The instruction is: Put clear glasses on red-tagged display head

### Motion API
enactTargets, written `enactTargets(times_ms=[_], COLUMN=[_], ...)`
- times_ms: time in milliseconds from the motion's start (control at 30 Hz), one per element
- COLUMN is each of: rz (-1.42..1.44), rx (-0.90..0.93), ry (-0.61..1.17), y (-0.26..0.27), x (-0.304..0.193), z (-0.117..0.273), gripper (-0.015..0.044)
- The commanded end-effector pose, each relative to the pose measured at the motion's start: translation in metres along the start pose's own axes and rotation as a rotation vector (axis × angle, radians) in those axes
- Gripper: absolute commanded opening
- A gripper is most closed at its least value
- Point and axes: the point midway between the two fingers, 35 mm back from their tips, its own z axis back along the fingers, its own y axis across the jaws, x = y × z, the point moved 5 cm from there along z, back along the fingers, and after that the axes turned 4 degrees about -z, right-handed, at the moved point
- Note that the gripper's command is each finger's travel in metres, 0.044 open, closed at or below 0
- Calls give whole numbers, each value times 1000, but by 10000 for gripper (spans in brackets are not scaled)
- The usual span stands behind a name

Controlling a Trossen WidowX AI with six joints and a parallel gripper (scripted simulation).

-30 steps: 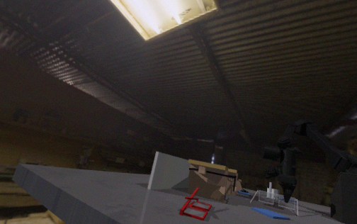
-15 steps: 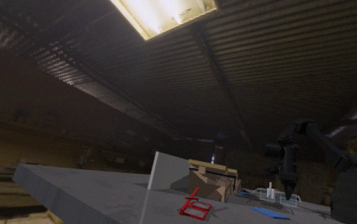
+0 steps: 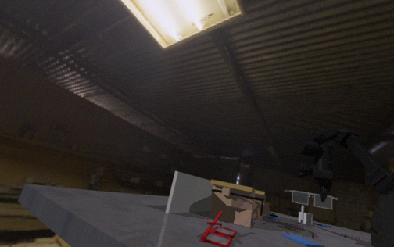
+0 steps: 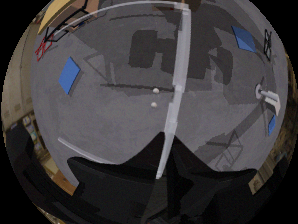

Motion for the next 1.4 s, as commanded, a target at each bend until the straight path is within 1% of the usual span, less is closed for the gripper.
enactTargets(times_ms=[0,133,700,1033,1367], rz=[-14,-71,-495,-744,-989], rx=[5,-3,3,67,180], ry=[-4,-27,-223,-342,-449], y=[1,6,40,58,75], x=[-1,-3,-23,-37,-54], z=[8,9,21,28,34], gripper=[0,0,0,0,0])
